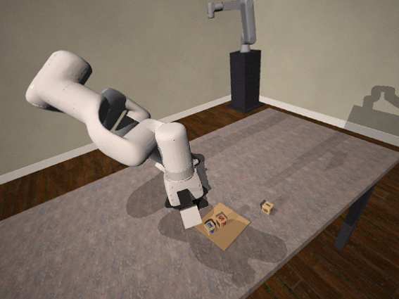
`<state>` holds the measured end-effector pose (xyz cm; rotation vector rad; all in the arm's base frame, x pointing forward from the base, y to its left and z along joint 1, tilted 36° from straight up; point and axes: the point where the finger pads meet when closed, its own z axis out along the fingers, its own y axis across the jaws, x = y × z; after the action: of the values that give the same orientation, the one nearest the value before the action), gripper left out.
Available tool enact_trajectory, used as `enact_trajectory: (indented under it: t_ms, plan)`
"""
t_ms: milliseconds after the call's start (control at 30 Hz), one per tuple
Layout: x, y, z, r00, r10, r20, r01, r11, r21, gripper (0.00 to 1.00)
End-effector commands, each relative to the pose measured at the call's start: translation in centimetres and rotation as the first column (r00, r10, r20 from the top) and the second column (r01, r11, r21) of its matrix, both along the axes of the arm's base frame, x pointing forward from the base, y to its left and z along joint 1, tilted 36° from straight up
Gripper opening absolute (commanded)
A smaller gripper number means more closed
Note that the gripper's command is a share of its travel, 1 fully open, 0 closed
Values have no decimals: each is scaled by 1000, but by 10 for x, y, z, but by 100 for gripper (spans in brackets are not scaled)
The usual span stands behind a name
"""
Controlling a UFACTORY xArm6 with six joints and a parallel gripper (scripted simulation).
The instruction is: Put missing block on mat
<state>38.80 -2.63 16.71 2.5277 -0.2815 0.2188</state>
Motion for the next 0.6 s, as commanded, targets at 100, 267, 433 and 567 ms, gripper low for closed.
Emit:
enact_trajectory:
  t_ms: [100,267,433,567]
  plan:
    - [7,13,-7,979,166,-118,-168,986,-5,27]
    - [10,22,-13,940,277,-200,-283,959,-1,27]
    - [14,32,-19,882,380,-278,-392,920,13,27]
    - [16,39,-24,825,454,-336,-472,881,30,27]
